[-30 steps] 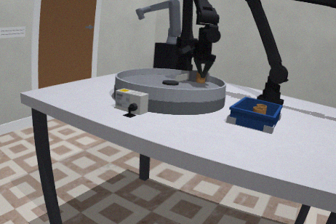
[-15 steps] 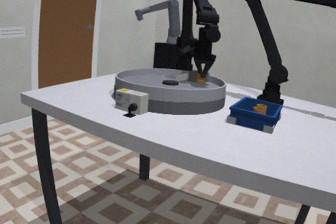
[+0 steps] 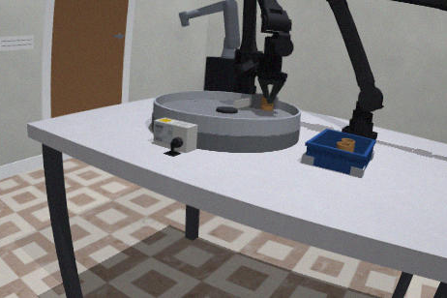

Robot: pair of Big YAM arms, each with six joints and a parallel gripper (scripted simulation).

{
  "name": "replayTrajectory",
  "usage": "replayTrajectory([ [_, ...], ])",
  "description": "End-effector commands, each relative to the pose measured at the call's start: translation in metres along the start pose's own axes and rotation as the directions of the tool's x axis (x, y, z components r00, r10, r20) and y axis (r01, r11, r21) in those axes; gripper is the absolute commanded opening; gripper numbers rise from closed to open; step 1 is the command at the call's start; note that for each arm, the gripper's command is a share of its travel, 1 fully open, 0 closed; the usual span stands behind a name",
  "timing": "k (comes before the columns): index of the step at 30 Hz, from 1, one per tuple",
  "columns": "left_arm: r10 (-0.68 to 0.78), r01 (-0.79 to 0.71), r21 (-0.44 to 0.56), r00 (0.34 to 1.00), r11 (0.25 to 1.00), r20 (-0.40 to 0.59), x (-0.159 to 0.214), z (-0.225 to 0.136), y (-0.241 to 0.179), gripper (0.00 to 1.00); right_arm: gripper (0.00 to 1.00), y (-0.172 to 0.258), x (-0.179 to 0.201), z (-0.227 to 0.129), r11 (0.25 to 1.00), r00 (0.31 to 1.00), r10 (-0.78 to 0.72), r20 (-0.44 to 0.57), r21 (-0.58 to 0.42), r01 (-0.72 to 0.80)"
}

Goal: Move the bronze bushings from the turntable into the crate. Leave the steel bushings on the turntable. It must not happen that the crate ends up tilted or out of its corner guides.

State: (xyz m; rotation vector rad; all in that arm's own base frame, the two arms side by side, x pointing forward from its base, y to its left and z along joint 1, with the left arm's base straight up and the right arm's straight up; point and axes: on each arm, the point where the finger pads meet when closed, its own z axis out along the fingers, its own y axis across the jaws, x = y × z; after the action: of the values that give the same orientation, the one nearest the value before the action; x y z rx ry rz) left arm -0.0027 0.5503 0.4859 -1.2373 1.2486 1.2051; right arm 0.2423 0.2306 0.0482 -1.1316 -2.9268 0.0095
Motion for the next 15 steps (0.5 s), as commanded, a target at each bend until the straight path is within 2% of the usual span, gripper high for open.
replayTrajectory([
  [1,-0.016,0.016,-0.005,0.999,1.0,0.042,-0.0143,-0.006,0.0032,1.0,0.15,0.0063,0.0047,-0.0036,1.0,1.0,-0.007,0.0,-0.019,0.007],
  [7,-0.016,0.016,-0.005,0.999,1.0,0.042,-0.0143,-0.006,0.0032,1.0,0.15,0.0063,0.0047,-0.0036,1.0,1.0,-0.007,0.0,-0.019,0.007],
  [8,-0.016,0.016,-0.005,0.999,1.0,0.042,-0.0143,-0.006,0.0032,1.0,0.0,0.0063,0.0047,-0.0036,1.0,1.0,-0.007,0.0,-0.019,0.007],
  [15,-0.016,0.016,-0.005,0.999,1.0,0.042,-0.0143,-0.006,0.0032,1.0,0.0,0.0046,0.0045,-0.0024,1.0,1.0,-0.01,0.002,-0.009,0.01],
])
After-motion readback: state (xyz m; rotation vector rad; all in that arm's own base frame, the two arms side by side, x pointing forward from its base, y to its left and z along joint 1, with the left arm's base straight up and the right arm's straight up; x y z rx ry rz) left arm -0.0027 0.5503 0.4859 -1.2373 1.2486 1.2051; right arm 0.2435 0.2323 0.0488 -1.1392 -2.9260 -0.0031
